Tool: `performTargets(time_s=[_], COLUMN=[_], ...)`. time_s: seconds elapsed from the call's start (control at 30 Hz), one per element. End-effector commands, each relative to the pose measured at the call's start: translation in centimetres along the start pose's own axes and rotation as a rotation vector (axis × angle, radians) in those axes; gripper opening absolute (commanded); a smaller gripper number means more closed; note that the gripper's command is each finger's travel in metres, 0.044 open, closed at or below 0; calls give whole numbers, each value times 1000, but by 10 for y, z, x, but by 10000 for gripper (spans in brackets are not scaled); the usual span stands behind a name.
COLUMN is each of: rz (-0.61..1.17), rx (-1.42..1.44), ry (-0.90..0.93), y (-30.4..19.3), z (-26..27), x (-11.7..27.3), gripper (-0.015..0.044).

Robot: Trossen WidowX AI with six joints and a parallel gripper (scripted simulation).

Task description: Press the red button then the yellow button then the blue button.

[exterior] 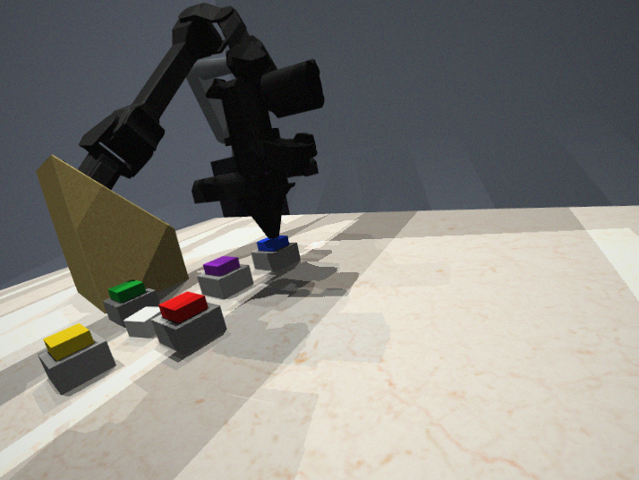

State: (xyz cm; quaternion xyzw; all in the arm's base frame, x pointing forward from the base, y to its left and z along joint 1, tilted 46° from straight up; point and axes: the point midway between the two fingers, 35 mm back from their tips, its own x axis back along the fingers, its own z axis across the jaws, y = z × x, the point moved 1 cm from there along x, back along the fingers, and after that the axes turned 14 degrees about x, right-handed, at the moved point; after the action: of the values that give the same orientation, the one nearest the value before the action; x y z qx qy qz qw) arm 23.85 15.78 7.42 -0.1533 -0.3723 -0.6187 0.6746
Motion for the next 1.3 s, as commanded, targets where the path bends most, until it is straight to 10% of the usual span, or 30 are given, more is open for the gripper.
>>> performTargets(time_s=[0.0, 0.93, 1.27], rz=[4, 4, 3], rx=[-11, -11, -10], ry=[-2, -4, -4], y=[-2, -2, 12], z=[-1, -1, 52], x=[-6, 24, 86], gripper=[20, 20, 283])
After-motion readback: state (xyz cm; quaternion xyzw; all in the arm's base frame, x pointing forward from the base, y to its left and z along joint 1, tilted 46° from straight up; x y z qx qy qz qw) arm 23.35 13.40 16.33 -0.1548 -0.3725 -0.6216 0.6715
